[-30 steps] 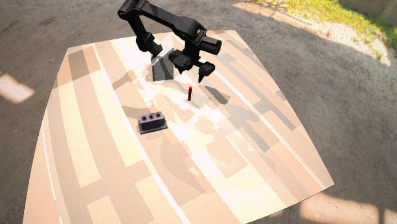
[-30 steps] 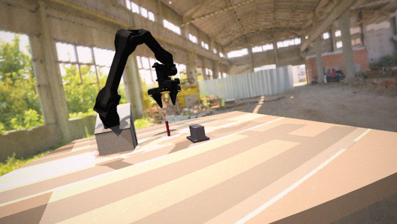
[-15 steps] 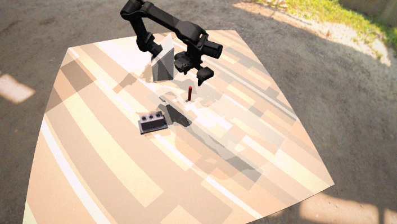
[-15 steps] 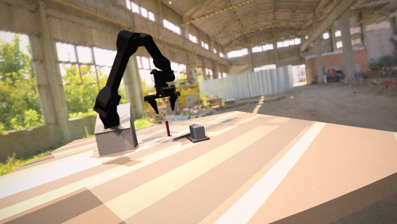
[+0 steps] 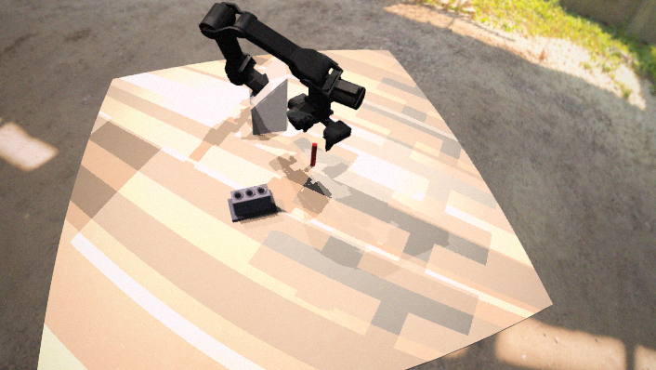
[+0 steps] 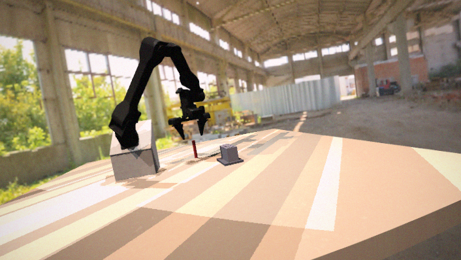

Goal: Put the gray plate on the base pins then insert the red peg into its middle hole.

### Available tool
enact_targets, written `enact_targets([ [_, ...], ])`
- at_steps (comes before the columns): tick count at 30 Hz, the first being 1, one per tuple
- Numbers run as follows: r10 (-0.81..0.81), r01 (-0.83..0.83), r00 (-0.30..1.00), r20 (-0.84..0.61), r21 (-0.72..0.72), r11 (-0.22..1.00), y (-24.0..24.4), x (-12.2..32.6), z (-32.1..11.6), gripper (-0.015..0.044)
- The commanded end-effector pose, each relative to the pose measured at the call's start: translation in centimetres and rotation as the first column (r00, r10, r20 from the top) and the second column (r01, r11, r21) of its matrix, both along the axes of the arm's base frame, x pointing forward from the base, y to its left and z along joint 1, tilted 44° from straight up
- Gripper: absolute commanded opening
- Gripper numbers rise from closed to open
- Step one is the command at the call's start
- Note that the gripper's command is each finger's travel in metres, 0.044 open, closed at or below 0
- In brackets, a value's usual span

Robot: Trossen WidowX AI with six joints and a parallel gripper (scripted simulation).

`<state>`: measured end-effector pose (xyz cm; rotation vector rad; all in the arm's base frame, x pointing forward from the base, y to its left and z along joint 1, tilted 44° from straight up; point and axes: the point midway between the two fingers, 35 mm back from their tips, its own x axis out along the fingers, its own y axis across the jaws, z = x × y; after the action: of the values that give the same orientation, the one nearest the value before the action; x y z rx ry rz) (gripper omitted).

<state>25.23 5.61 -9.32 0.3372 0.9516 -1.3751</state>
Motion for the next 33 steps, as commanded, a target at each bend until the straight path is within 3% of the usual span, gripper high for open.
enact_targets([
  [1,0.004,-0.004,1.000,-0.005,-0.008,1.000,-0.6,-0.1,-0.5,0.0440],
  [30,0.004,-0.004,1.000,-0.005,-0.011,1.000,-3.8,-0.7,-3.6,0.0440],
  [33,0.004,-0.004,1.000,-0.005,-0.011,1.000,-3.8,-0.7,-3.6,0.0361],
])
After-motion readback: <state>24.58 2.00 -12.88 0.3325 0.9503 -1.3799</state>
